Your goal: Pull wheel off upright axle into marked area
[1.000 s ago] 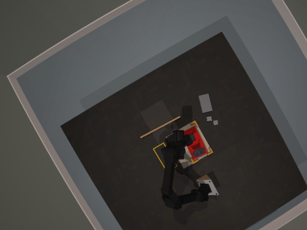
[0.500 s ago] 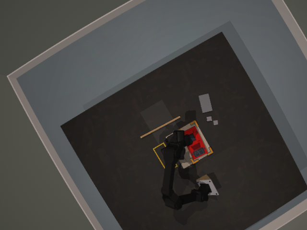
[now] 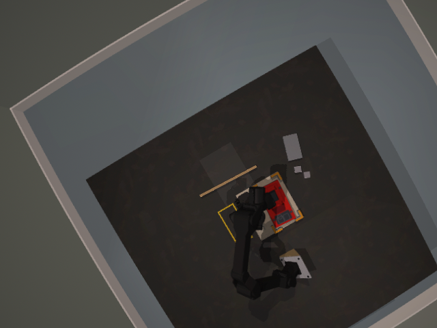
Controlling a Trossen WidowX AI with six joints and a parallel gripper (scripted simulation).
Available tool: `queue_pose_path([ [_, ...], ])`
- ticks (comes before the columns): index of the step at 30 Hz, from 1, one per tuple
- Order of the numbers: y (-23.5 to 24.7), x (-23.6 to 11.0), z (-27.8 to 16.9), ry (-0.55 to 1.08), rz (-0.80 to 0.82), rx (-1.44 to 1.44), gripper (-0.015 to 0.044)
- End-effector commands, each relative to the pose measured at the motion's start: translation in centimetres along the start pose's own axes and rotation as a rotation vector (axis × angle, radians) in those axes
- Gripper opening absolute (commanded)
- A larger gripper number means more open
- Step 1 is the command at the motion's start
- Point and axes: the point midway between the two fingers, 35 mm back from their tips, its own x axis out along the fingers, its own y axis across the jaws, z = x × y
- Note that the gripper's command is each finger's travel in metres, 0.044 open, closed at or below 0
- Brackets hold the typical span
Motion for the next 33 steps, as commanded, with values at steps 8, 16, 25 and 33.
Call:
queue_pose_path([
  [8,2.2,-0.3,-1.0,0.001,-0.001,0.0,0.0],
  [16,4.8,-0.6,-2.3,0.003,-0.001,0.001,0.0],
  [25,7.4,-0.8,-4.1,0.005,0.0,0.001,0.0],
  [33,9.6,-0.9,-5.8,0.007,0.001,0.001,0.0],
])
